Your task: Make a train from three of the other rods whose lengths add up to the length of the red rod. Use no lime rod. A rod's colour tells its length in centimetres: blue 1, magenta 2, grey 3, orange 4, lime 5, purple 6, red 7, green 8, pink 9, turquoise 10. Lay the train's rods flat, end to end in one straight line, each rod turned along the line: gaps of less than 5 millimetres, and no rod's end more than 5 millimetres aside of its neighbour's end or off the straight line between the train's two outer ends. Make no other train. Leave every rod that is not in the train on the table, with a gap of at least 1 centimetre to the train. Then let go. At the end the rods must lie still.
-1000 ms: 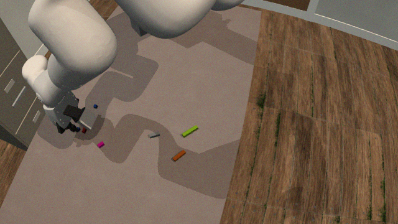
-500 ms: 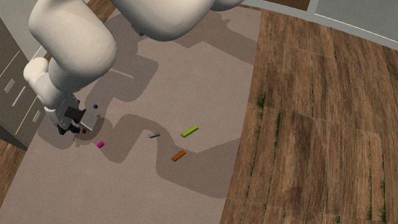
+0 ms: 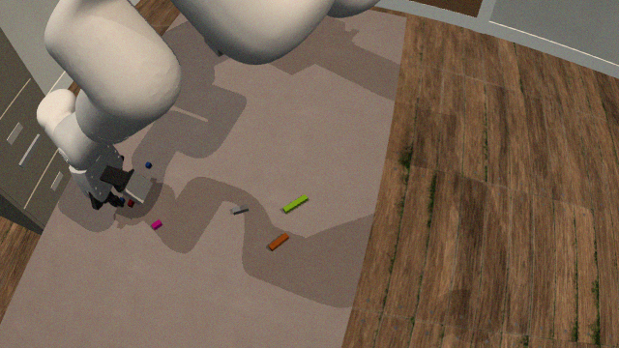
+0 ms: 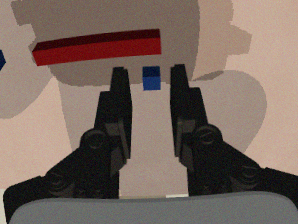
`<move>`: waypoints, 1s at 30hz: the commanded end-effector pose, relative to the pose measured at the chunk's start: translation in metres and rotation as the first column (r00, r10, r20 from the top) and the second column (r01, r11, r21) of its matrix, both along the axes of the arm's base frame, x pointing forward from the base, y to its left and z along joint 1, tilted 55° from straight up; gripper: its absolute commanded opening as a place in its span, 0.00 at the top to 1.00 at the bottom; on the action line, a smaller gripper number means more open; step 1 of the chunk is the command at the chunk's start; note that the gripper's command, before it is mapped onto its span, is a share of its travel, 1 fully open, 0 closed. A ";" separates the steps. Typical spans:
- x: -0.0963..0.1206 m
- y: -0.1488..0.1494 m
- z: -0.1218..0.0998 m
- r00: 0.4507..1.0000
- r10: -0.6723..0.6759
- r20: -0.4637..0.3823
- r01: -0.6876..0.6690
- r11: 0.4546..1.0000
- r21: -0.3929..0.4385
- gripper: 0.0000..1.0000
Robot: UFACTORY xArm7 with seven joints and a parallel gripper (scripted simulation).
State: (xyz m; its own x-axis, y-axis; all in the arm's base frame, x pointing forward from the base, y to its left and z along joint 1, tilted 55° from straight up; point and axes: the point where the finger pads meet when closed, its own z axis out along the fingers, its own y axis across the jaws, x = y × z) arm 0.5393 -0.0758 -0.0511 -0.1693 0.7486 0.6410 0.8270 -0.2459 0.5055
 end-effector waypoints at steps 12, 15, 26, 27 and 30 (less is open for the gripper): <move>0.000 -0.003 0.000 1.000 -0.004 0.001 0.004 1.000 -0.003 0.76; 0.000 -0.003 0.000 1.000 -0.004 0.001 0.004 1.000 -0.003 0.76; 0.000 -0.003 0.000 1.000 -0.004 0.001 0.004 1.000 -0.003 0.76; 0.000 -0.003 0.000 1.000 -0.004 0.001 0.004 1.000 -0.003 0.76; 0.001 -0.004 0.000 1.000 -0.004 0.000 0.004 1.000 -0.003 0.76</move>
